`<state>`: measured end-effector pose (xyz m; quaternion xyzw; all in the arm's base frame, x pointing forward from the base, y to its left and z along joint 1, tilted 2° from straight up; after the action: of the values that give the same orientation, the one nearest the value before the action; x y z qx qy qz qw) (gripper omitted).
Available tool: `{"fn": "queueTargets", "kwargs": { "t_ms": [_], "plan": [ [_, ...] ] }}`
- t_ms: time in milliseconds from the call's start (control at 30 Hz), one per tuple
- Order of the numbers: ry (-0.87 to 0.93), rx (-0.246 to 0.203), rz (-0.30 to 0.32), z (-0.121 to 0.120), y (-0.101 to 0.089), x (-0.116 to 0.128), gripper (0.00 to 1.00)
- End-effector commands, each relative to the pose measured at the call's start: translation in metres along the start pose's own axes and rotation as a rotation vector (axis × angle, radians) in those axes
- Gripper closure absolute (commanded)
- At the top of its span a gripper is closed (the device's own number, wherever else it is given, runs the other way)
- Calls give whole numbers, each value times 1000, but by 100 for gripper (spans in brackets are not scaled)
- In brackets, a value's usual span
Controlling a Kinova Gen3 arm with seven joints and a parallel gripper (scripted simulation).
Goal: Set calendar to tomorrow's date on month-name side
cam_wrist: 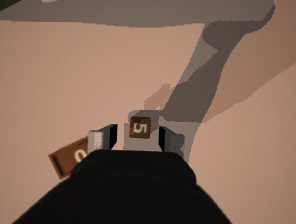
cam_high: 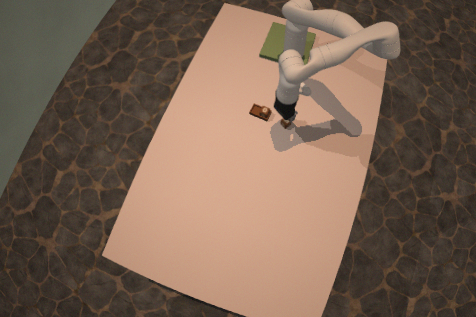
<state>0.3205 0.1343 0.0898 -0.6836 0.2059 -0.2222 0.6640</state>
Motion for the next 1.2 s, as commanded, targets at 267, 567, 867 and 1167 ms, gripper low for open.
{"fn": "queueTargets", "kwargs": {
  "t_ms": [267,567,867,1167],
  "plan": [
    [-8,1,-1,1,0,-2,0],
    [2,1,-1,1,-5,-2,0],
    [17,1,-1,1,-12,-2,10],
    [17,1,-1,1,-12,-2,10]
  ]
}}
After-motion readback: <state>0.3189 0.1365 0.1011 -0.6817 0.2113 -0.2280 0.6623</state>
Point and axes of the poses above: the point where the finger pads meet when closed, its own y axis out along the fingers, its own z axis across the jaws, x = y × z, the point moved 2 cm from there along -y, back along the fingers, and after that the axes turned 14 degrees about y, right-handed, at the moved point
